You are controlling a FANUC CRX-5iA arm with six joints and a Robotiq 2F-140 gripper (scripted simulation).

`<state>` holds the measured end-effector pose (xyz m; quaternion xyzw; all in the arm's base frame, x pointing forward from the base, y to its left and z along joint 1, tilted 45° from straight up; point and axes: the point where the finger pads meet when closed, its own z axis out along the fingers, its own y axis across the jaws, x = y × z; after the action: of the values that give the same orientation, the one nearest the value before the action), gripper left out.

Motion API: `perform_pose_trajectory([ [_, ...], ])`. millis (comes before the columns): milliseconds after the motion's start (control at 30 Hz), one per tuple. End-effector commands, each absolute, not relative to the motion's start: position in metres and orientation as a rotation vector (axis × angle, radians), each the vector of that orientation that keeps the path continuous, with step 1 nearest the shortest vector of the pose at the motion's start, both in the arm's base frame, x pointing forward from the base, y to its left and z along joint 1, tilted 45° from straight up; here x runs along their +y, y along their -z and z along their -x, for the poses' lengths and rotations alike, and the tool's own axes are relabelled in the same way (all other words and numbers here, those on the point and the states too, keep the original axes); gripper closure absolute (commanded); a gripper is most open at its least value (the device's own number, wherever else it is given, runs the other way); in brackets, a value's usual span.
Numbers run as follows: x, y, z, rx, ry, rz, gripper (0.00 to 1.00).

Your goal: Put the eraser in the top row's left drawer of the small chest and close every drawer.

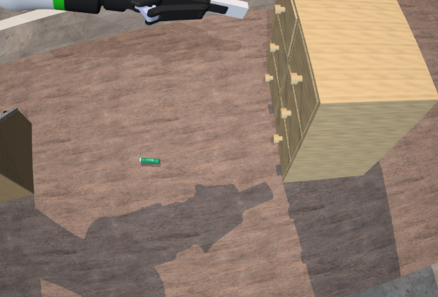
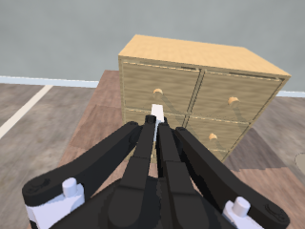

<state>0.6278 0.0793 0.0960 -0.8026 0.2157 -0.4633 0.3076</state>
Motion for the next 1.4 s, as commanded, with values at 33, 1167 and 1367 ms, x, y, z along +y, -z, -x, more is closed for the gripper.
perform_pose_trajectory([
  [33, 0.077, -0.099, -0.622, 0.571, 1.226, 2.122, 1.00],
  [1167, 0.060, -0.121, -0.577, 0.553, 1.183, 2.140, 1.00],
  [1367, 0.058, -0.123, -0.575, 0.540, 1.149, 2.154, 1.00],
])
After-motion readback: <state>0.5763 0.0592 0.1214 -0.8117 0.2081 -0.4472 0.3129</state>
